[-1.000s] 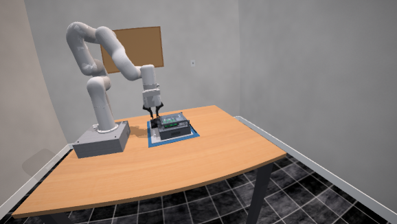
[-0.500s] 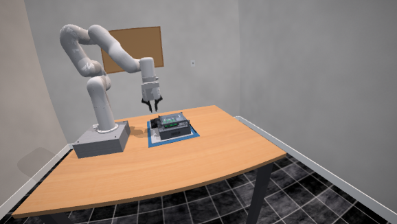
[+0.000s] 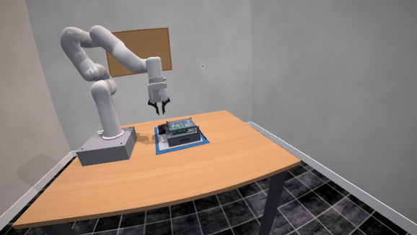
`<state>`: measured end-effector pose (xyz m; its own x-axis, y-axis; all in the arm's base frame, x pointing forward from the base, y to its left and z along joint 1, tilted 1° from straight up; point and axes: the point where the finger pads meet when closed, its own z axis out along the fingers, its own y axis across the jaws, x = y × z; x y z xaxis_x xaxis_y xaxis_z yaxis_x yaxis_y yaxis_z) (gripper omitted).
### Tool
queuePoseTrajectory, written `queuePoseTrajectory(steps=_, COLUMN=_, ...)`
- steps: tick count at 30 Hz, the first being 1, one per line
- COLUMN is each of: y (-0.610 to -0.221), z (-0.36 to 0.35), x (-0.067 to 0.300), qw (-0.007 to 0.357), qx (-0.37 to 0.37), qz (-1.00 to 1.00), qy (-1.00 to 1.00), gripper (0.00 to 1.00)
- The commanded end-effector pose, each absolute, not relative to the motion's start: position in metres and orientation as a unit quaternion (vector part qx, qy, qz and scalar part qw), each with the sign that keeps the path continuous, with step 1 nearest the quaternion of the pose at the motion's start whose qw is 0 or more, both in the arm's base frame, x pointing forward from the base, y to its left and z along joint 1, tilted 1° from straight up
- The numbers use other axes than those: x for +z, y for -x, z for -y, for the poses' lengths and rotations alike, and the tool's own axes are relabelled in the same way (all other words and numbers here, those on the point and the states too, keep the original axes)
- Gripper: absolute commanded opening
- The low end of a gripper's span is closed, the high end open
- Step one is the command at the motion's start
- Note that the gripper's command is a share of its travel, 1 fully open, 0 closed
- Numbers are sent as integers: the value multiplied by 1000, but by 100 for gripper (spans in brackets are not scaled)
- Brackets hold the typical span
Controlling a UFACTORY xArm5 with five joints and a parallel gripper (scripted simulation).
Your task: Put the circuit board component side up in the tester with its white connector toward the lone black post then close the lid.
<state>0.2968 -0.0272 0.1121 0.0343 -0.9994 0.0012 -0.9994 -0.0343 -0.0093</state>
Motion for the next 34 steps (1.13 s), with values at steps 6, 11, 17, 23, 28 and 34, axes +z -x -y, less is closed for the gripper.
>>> queuePoseTrajectory(steps=6, y=-298, z=27, x=114, qw=4, qx=-5, qz=-695, qy=719, gripper=100)
queuePoseTrajectory(steps=11, y=-298, z=27, x=114, qw=4, qx=-5, qz=-695, qy=719, gripper=100)
queuePoseTrajectory(steps=17, y=-298, z=27, x=114, qw=4, qx=-5, qz=-695, qy=719, gripper=100)
queuePoseTrajectory(steps=23, y=-298, z=27, x=114, qw=4, qx=-5, qz=-695, qy=719, gripper=100)
queuePoseTrajectory(steps=28, y=-298, z=27, x=114, qw=4, qx=-5, qz=-695, qy=719, gripper=100)
queuePoseTrajectory(steps=34, y=-298, z=27, x=114, qw=4, qx=-5, qz=-695, qy=719, gripper=100)
